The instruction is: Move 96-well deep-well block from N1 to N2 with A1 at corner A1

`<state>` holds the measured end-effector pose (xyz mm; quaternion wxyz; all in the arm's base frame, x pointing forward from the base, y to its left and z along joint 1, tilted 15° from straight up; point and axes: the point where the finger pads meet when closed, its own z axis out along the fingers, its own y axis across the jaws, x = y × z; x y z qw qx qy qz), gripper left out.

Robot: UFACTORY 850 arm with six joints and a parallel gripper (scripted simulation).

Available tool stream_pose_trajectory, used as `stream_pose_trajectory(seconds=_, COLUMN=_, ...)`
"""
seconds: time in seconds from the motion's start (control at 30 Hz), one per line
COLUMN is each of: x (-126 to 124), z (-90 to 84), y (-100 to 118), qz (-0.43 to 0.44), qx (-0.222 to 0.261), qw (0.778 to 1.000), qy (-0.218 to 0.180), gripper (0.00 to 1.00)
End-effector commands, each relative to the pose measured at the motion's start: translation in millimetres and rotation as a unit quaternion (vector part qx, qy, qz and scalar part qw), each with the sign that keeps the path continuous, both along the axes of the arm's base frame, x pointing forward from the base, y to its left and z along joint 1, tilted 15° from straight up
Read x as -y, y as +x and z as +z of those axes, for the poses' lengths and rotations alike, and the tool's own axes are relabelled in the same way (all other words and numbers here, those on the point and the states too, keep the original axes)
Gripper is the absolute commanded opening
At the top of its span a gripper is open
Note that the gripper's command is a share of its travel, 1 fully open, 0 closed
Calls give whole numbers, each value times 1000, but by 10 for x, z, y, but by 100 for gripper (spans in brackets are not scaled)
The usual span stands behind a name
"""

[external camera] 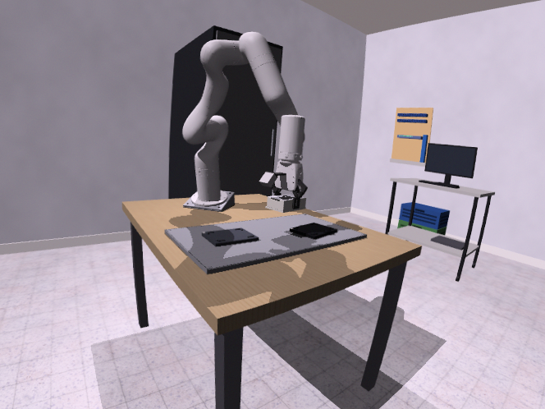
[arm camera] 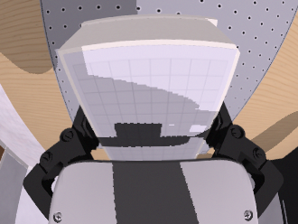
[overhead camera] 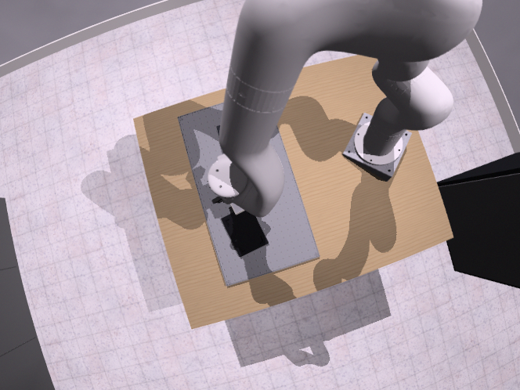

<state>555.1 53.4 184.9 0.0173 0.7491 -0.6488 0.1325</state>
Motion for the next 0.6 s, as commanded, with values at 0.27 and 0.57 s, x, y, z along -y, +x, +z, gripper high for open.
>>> stream_pose_trajectory(seconds=0.27, x=-386, z=-54, y=99, qz=0, qx=1, qw=1000, qy=0, gripper=0)
stream_pose_trajectory(seconds=0.57, x=-610, z=-90, y=153, qz=0, qx=1, qw=1000, qy=0, gripper=0)
